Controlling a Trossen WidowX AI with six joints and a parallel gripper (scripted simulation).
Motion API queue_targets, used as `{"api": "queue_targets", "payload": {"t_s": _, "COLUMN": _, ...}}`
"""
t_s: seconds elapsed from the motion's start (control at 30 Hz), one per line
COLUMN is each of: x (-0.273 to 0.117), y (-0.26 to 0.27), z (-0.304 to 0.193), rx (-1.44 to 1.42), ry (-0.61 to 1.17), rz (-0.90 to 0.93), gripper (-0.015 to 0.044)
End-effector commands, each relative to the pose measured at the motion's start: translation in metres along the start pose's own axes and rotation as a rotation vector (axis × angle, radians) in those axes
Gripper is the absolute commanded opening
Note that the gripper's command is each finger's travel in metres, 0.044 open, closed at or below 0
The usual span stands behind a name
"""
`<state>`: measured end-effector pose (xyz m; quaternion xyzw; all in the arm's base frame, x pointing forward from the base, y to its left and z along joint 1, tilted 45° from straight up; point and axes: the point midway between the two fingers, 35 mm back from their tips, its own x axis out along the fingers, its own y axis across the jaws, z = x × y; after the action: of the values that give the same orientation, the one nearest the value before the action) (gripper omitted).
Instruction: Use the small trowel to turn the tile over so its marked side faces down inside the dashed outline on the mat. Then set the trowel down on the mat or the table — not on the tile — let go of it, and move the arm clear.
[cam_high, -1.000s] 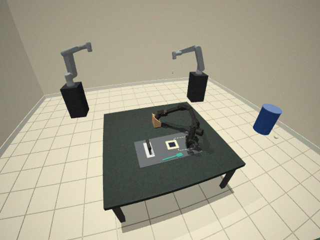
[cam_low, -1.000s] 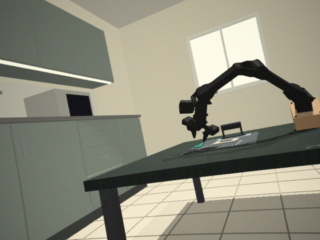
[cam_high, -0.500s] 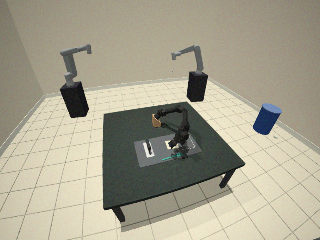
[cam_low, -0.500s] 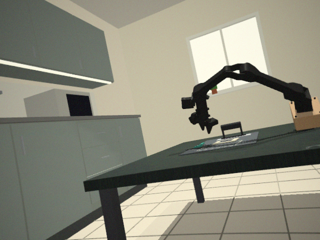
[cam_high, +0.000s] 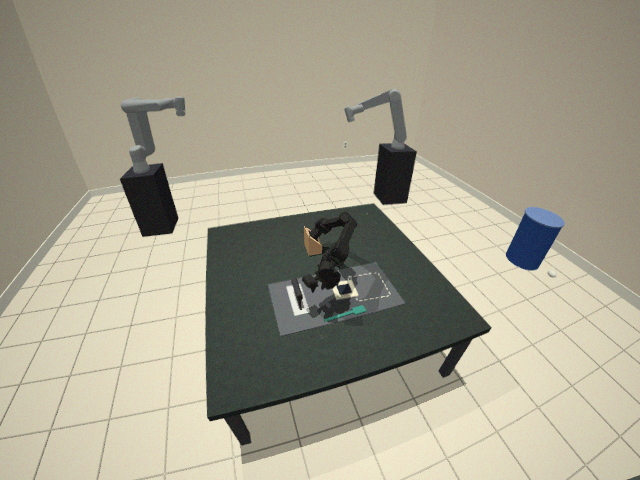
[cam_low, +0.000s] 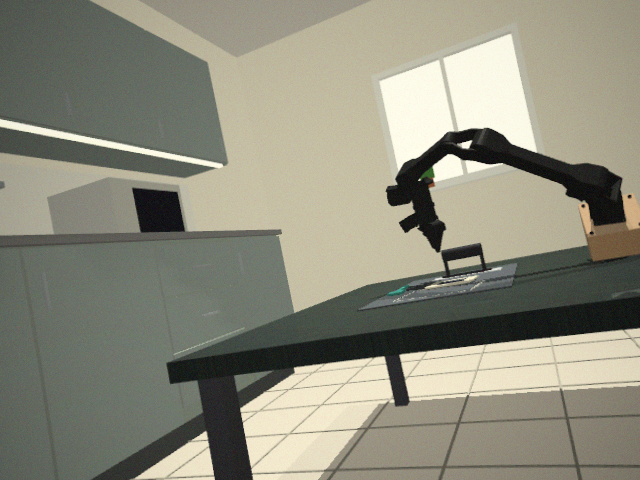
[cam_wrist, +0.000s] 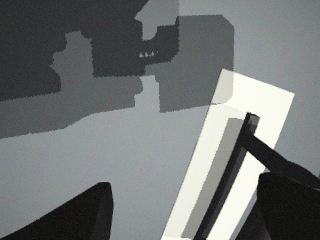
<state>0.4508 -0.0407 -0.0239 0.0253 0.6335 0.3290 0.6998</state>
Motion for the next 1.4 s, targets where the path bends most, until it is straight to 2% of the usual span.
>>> {"api": "queue_targets", "payload": {"t_s": 0.0, "x": 0.004, "y": -0.023, "z": -0.027, "rx": 0.104, "ry": -0.005, "rz": 0.080, "gripper": 0.0270}}
{"api": "queue_targets", "payload": {"t_s": 0.3, "x": 0.007, "y": -0.062, "z": -0.083, "rx": 0.325, "ry": -0.050, "rz": 0.237, "gripper": 0.0270}}
{"api": "queue_targets", "payload": {"t_s": 1.37, "x": 0.049, "y": -0.054, "z": -0.079, "rx": 0.328, "ry": -0.052, "rz": 0.243, "gripper": 0.0270}}
